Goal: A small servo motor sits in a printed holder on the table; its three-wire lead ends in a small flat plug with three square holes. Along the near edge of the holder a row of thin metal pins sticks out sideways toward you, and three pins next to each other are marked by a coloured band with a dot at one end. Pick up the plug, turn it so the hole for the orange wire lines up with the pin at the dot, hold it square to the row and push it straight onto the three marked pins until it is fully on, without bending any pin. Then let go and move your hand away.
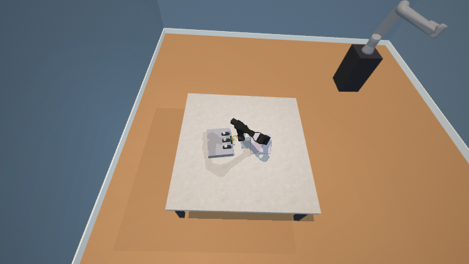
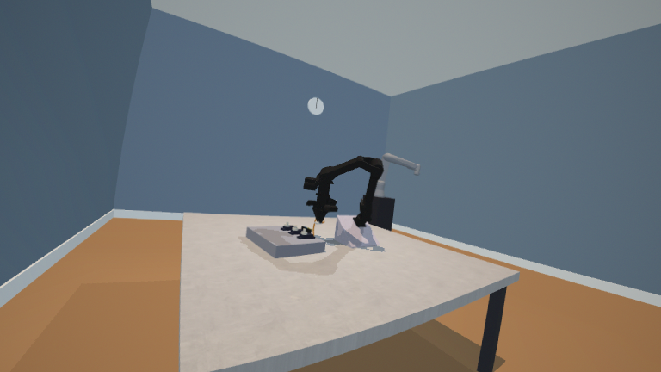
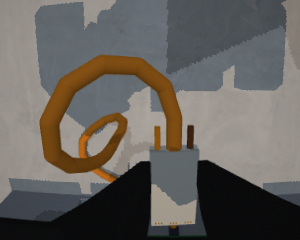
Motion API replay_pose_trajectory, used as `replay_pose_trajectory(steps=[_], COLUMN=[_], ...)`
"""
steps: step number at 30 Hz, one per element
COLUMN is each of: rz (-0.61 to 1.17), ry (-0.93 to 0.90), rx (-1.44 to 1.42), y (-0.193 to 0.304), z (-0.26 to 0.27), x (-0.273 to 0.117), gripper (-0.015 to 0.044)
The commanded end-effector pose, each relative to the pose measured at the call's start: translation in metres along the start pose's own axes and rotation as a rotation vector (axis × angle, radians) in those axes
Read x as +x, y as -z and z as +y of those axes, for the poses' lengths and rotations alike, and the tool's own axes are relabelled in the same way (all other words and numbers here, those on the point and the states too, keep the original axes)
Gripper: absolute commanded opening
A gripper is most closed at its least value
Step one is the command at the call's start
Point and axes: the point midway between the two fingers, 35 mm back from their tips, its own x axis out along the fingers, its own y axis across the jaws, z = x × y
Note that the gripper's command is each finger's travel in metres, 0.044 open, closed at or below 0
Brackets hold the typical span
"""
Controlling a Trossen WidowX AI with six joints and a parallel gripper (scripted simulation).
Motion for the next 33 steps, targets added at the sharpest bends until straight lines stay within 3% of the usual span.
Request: replay_pose_trajectory(steps=[1,33], rz=[-0.005,-0.003], ry=[0.011,0.011], rx=[0.014,0.013], y=[-0.002,0.036], z=[-0.003,-0.004], x=[0.022,0.024], gripper=[0.0000,0.0000])
